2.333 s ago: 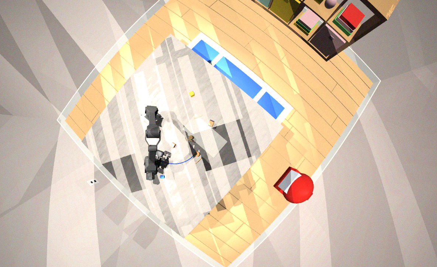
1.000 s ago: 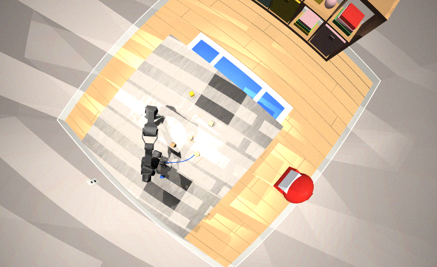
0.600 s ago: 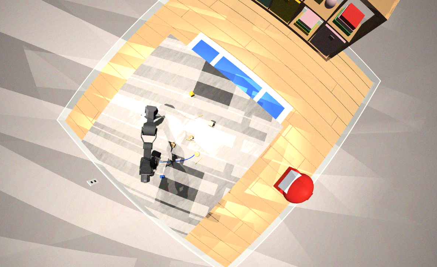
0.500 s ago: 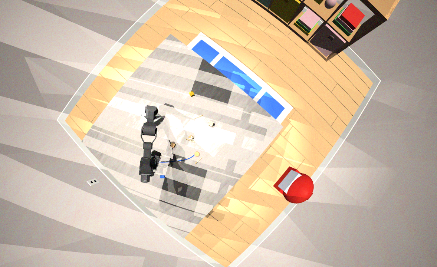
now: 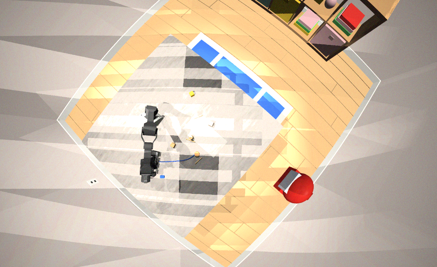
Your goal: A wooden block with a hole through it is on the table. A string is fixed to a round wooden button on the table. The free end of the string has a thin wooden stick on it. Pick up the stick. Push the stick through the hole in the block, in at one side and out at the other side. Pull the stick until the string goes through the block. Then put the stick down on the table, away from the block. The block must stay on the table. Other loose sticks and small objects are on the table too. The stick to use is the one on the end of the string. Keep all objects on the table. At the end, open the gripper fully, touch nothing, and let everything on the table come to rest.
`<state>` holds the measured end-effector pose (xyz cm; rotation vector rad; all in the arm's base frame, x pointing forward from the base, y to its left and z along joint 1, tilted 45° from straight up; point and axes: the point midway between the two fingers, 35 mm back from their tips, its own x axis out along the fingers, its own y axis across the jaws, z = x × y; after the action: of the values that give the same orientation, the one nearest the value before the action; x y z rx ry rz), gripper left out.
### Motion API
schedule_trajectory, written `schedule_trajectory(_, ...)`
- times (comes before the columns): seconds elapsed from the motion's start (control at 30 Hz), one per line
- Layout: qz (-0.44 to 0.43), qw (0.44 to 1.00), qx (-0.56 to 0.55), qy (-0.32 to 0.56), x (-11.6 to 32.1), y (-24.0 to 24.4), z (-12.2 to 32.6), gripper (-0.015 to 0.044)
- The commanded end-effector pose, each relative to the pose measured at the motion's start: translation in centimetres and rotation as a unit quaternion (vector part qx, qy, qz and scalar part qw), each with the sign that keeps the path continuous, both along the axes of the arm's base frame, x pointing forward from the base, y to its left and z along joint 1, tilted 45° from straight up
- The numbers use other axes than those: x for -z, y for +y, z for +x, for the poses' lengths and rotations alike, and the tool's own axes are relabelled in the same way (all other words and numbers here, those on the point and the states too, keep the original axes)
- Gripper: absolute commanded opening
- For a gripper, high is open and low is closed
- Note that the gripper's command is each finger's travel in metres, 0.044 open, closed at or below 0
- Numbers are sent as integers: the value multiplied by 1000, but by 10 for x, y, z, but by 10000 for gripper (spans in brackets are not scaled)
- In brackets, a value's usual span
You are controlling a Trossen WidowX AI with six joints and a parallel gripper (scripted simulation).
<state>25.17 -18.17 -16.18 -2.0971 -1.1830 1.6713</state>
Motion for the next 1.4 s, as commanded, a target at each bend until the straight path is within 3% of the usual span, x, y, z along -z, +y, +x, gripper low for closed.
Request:
schedule_trajectory(0.0,-3,998,-46,-48,-2,0,3,0)
schedule_trajectory(0.67,-17,909,-300,-290,-8,5,15,0)
schedule_trajectory(1.37,-29,687,-524,-502,-15,10,27,0)
